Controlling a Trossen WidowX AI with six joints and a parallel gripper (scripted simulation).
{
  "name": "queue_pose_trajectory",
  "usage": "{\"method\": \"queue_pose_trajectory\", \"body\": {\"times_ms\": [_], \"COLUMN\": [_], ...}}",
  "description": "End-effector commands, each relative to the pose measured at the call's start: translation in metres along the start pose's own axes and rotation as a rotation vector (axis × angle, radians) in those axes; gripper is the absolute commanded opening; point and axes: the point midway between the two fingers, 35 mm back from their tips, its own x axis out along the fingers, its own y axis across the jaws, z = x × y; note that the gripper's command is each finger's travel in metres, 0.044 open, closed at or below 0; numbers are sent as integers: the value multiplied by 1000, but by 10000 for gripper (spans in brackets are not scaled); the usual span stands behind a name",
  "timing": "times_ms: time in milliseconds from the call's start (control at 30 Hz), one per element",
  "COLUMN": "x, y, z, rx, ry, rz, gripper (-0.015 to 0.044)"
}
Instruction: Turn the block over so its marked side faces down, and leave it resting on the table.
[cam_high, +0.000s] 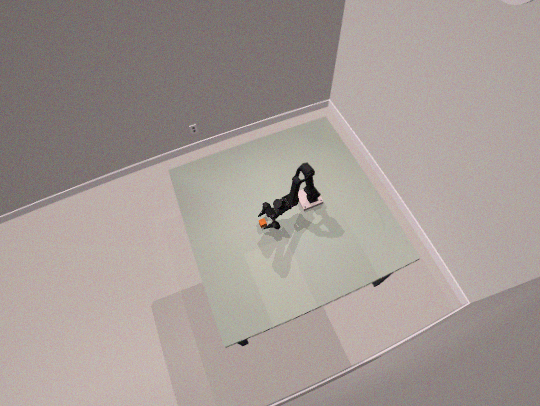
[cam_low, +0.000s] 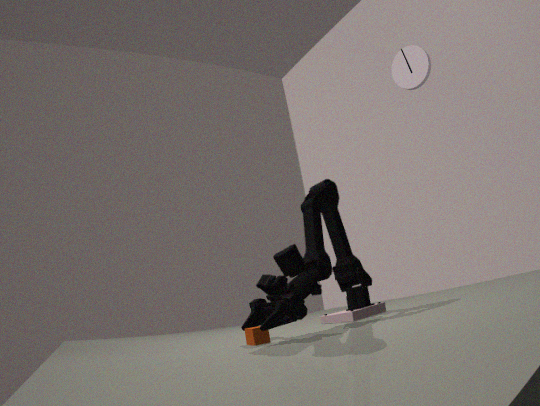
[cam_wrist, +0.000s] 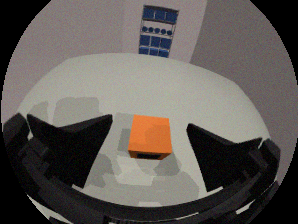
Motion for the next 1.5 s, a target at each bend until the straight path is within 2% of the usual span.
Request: {"method": "queue_pose_trajectory", "body": {"times_ms": [0, 767, 1033, 1267, 1467], "x": [0, 0, 2, -44, -51], "y": [-1, 0, 4, 0, 0], "z": [0, 0, 22, 50, 52], "rx": [-6, -6, -7, -4, -4], "ry": [0, 6, 269, 520, 543], "rz": [-4, -4, 2, -5, -6], "gripper": [440, 440, 440, 440, 440]}}
